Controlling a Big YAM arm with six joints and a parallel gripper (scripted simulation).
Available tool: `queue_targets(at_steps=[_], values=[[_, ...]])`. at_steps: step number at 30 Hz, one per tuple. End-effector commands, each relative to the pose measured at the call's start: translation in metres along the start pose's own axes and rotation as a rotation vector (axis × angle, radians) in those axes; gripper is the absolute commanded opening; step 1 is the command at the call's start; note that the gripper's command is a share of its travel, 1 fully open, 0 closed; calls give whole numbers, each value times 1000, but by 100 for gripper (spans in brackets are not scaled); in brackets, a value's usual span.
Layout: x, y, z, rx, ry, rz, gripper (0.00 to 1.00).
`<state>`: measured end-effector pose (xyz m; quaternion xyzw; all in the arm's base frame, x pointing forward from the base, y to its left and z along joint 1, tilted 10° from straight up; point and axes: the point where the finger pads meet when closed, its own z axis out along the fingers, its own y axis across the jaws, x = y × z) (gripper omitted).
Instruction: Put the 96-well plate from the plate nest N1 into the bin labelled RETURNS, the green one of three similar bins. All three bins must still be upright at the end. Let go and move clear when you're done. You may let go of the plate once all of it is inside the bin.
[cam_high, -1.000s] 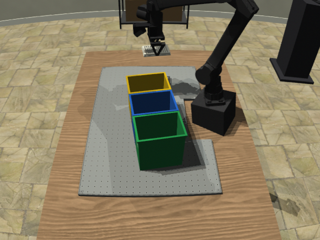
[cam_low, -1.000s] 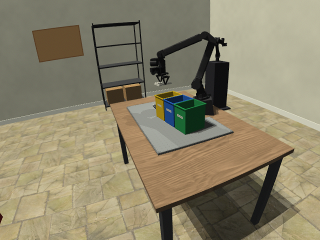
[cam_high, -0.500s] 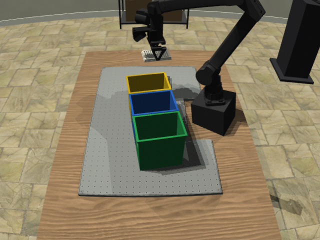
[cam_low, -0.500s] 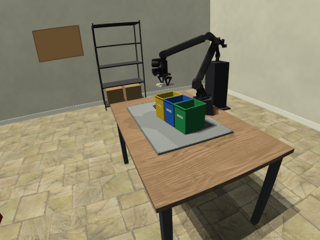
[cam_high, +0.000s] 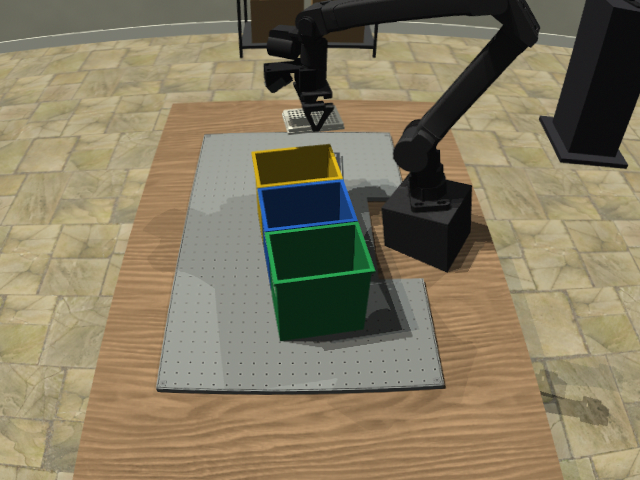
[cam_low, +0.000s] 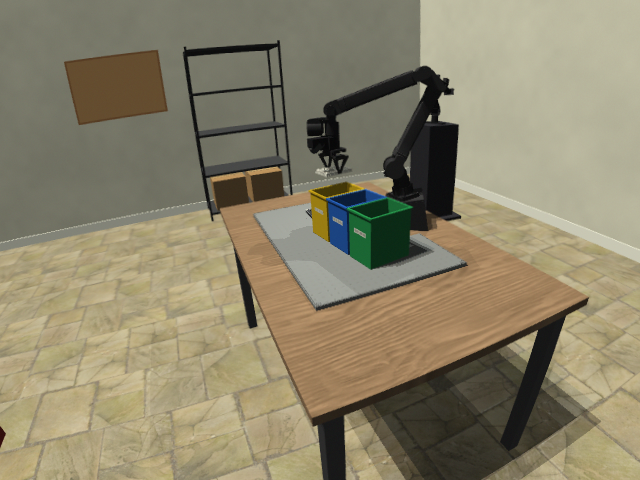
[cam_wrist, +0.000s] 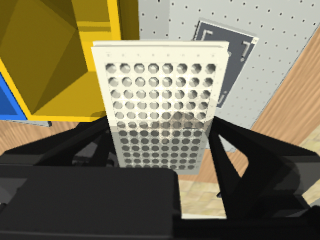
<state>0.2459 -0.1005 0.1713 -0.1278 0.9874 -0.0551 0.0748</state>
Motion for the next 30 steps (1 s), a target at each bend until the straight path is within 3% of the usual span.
queue_targets(at_steps=[1, 30], values=[[0, 15, -3, 2, -1, 27, 0], [-14, 96, -2, -1, 3, 26, 0]])
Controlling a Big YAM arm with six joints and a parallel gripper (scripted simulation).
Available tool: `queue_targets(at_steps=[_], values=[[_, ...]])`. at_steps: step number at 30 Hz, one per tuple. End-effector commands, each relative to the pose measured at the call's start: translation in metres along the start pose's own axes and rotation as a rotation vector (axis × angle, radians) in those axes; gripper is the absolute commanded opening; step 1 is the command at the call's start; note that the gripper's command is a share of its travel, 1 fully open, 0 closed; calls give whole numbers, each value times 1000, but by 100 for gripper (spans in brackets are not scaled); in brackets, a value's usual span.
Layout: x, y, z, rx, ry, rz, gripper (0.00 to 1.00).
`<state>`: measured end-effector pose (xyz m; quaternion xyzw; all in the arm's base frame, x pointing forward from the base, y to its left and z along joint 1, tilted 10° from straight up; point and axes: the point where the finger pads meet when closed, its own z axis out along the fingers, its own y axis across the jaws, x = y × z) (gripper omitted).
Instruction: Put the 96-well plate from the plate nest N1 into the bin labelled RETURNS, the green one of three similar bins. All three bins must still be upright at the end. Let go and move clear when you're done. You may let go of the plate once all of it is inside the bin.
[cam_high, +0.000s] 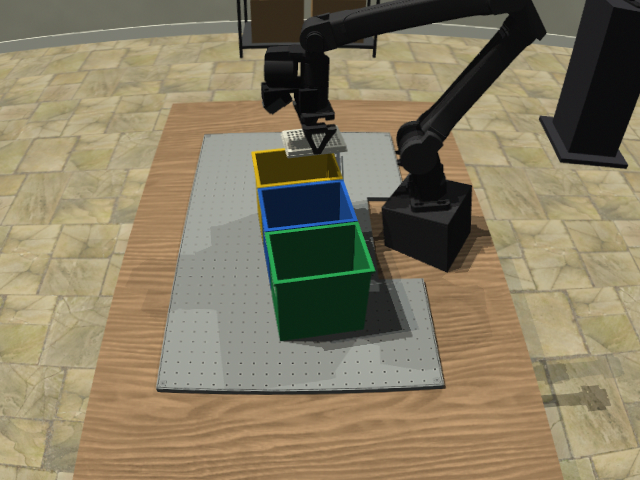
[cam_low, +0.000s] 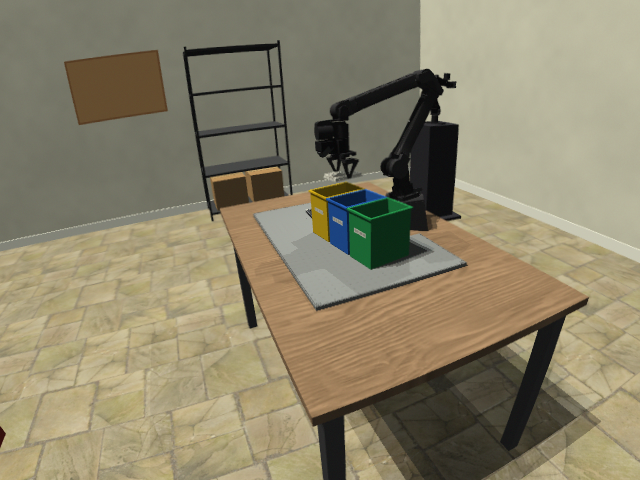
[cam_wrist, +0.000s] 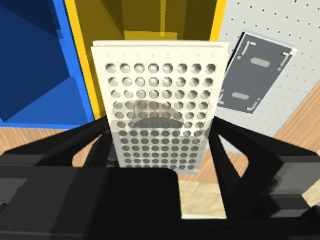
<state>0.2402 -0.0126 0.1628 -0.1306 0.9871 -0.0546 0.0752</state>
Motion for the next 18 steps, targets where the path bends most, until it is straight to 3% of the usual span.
queue_targets(at_steps=[1, 6, 18], values=[[2, 13, -1, 0, 6, 32, 0], [-1, 29, 3, -1, 22, 30, 0], [-13, 62, -1, 1, 4, 32, 0]])
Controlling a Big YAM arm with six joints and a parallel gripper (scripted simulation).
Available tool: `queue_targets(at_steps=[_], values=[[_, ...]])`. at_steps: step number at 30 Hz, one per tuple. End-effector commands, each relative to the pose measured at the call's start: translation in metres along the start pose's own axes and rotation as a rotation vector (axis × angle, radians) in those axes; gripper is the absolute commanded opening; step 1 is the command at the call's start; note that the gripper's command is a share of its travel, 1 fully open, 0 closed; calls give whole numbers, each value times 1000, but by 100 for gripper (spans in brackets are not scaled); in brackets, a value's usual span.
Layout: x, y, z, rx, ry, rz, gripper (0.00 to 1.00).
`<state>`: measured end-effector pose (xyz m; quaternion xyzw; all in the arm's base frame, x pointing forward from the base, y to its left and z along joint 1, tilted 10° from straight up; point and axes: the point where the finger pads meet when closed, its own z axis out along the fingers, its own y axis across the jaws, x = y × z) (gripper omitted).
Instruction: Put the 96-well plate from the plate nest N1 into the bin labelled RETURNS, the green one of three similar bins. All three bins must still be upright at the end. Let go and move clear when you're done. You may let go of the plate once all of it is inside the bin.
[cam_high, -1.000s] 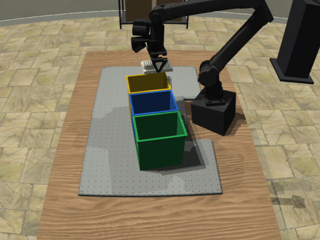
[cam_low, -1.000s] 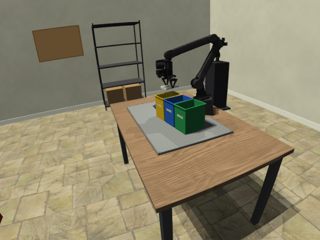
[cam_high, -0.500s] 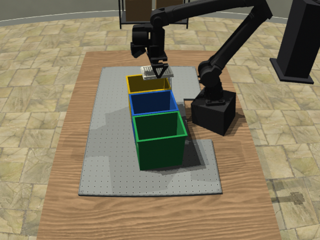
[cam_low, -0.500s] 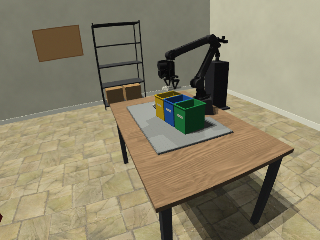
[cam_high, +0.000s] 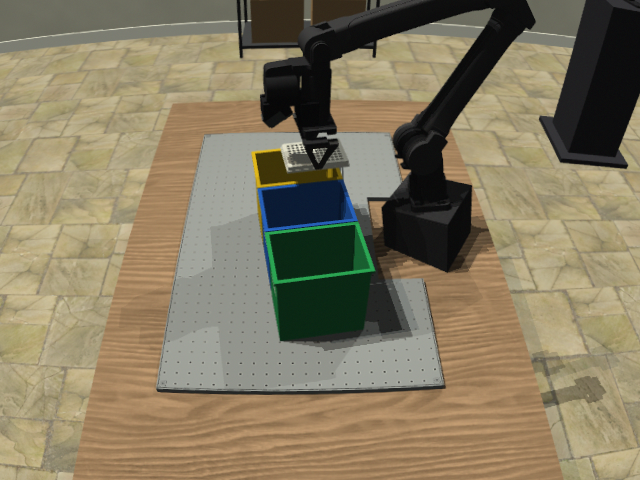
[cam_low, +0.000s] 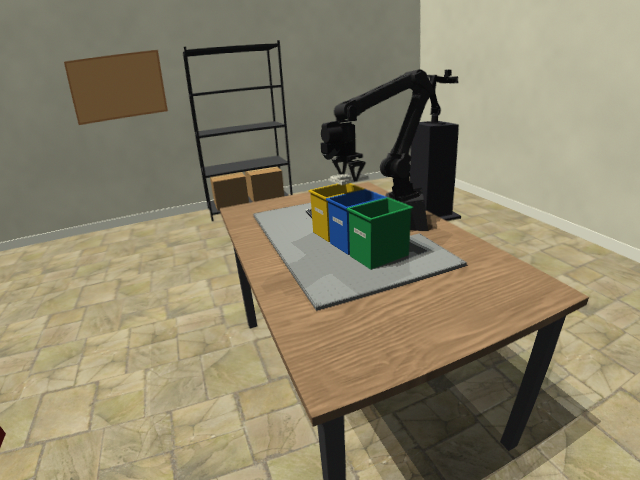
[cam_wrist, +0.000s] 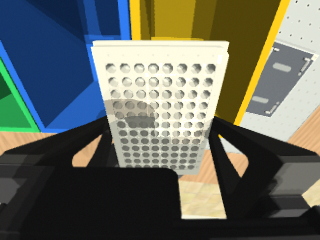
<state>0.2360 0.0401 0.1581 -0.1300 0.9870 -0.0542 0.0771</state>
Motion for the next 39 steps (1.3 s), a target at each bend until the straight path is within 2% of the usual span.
queue_targets(at_steps=[1, 6, 39], values=[[-7, 13, -2, 1, -1, 31, 0], [-28, 29, -18, -7, -54, 39, 0], [-43, 133, -17, -27, -47, 40, 0]])
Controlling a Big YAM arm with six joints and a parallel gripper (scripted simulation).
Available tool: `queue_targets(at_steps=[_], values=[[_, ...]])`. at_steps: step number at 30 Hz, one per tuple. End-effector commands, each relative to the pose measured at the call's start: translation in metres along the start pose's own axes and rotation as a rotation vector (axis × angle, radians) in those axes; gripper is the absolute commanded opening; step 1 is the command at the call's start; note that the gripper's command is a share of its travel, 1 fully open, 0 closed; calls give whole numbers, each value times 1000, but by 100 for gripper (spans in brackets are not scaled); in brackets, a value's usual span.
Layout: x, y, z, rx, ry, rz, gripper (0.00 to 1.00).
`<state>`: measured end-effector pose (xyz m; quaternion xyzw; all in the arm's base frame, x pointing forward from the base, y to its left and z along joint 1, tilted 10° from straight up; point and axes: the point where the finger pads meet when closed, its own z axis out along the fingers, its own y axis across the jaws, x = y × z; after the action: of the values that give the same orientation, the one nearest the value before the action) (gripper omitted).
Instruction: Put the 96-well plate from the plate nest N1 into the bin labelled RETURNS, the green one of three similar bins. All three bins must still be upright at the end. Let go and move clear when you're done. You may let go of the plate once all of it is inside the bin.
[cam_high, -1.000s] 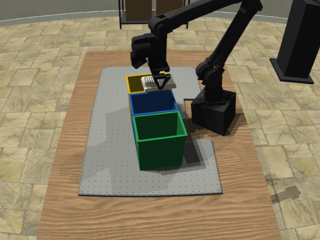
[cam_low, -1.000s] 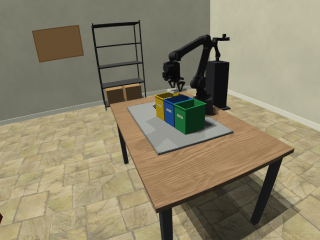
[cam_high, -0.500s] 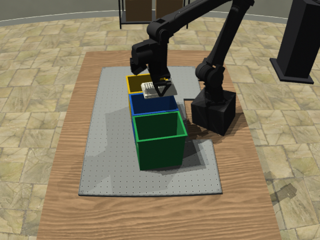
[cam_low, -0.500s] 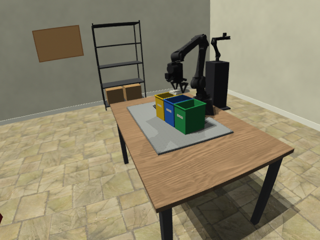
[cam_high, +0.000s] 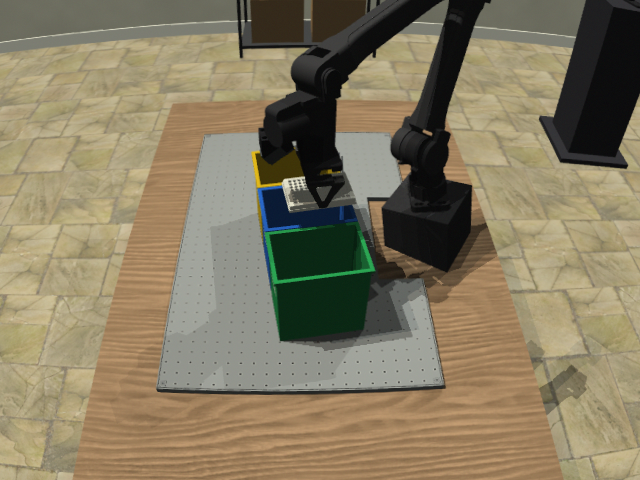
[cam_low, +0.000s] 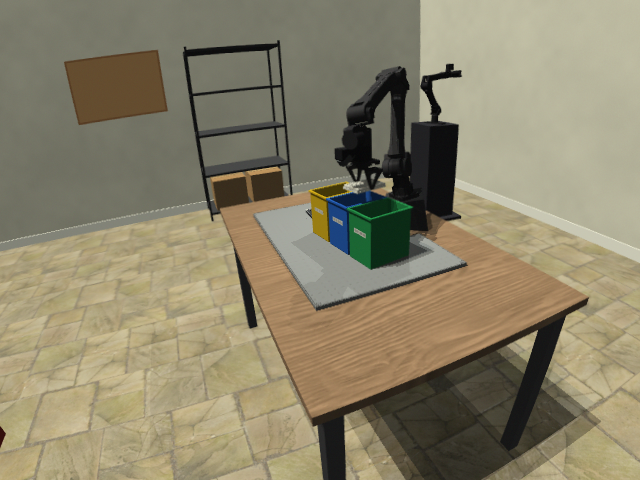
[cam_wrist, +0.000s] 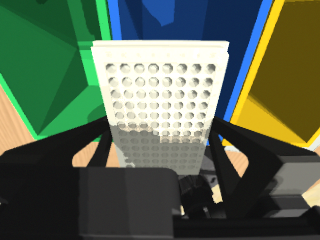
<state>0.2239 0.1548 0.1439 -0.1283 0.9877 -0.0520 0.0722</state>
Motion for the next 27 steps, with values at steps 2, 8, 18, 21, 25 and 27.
queue_targets(at_steps=[2, 8, 18, 21, 25, 27], values=[[-27, 25, -19, -23, -56, 37, 0], [-29, 39, -18, -25, -55, 37, 0], [-34, 74, -18, -29, -52, 37, 0], [-35, 85, -18, -30, -51, 37, 0], [-36, 92, -18, -31, -51, 37, 0], [-36, 98, -17, -29, -48, 36, 0]])
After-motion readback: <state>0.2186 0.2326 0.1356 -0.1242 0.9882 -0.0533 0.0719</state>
